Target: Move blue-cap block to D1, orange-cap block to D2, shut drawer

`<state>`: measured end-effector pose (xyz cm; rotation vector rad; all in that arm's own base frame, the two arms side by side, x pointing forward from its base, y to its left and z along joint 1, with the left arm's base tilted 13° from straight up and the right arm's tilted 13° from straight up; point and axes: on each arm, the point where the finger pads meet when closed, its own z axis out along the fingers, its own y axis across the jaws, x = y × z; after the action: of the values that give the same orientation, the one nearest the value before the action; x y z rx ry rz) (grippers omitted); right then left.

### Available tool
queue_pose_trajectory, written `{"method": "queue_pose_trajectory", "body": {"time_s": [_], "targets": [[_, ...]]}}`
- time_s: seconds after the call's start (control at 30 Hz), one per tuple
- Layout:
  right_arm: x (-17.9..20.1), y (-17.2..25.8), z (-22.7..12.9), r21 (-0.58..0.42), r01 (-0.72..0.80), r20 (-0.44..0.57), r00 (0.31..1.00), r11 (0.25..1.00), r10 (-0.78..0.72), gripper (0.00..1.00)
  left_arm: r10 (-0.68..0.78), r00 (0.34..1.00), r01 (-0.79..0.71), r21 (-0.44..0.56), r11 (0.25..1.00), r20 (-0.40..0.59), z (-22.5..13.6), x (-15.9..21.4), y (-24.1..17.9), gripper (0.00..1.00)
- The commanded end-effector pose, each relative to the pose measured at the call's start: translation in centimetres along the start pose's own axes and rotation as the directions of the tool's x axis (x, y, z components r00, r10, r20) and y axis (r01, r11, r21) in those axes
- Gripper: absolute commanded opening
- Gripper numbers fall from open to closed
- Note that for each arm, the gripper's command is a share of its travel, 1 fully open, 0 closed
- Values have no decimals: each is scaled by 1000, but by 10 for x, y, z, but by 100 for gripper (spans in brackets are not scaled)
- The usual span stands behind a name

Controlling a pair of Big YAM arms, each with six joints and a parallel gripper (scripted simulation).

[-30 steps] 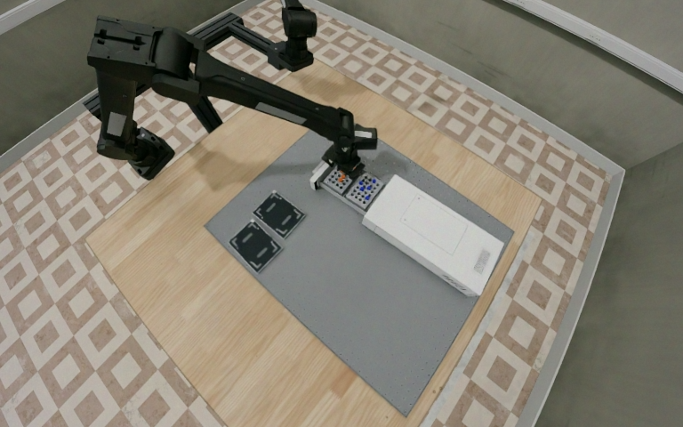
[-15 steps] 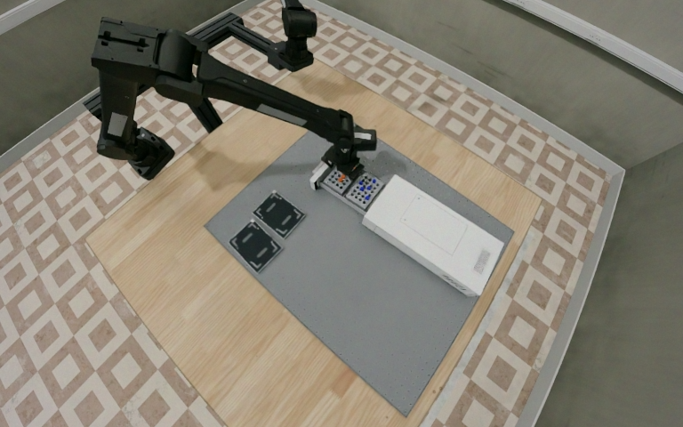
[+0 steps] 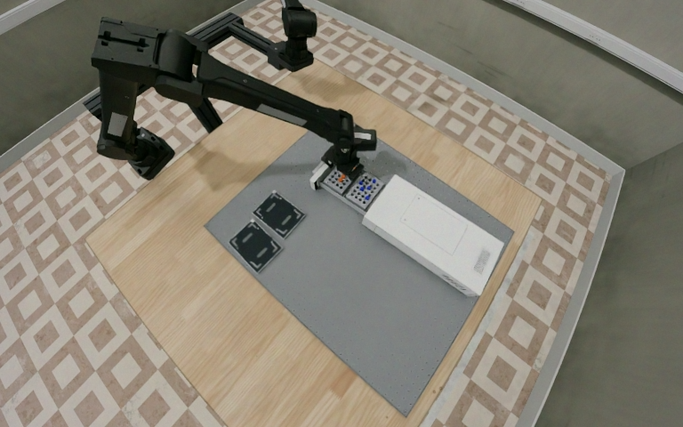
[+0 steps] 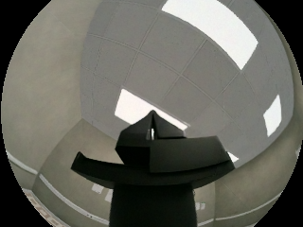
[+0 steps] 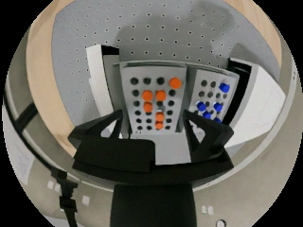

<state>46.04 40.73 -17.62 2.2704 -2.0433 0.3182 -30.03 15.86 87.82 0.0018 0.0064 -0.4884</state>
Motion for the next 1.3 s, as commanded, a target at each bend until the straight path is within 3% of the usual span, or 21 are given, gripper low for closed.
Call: {"method": "queue_pose_trajectory", "body": {"time_s": [0.0, 1.27], "targets": [[-6, -17, 4, 12, 2, 8, 1000, 1000, -2, 100, -2, 999, 2, 1, 1000, -35, 8, 24, 1, 0], [-7, -19, 4, 13, 2, 8, 1000, 1000, -2, 100, -2, 999, 2, 1, 1000, -35, 8, 24, 1, 0]]}}
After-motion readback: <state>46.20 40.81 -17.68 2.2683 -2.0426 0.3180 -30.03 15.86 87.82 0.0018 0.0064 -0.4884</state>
